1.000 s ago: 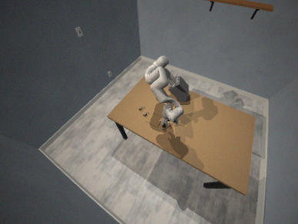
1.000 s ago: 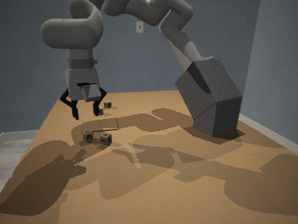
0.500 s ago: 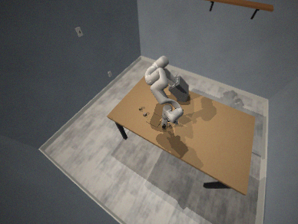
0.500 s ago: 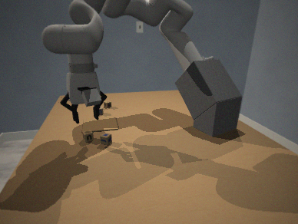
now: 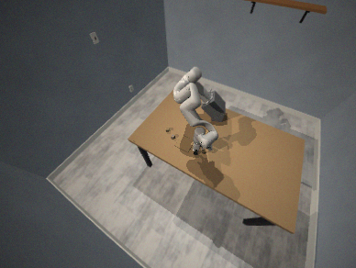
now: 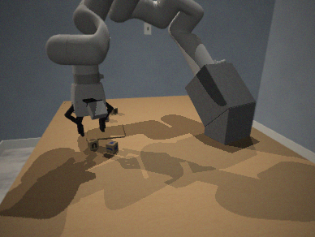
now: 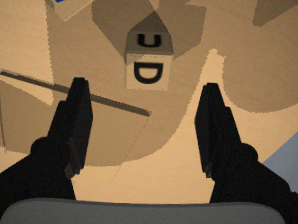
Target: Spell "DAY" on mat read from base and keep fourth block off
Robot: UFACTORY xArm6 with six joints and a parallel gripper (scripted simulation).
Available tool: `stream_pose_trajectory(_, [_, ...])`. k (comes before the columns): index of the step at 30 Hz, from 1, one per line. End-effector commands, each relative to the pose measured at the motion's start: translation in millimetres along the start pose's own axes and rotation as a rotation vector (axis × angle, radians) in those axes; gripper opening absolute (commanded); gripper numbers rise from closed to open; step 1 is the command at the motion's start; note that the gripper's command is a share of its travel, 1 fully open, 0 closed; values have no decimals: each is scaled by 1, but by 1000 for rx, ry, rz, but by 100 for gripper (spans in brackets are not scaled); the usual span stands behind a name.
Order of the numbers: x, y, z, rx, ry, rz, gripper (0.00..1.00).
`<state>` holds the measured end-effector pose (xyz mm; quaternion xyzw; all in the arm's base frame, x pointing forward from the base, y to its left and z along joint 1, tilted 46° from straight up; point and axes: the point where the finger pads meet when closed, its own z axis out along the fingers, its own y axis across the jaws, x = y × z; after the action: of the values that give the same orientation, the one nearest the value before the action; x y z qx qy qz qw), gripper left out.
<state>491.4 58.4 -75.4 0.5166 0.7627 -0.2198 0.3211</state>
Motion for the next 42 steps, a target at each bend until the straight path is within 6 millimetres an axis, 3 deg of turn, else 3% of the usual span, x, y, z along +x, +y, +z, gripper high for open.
stream_pose_trajectory(1, [0, 2, 6, -3, 0, 1, 69])
stream_pose_trajectory(42, [0, 2, 15, -3, 0, 1, 69])
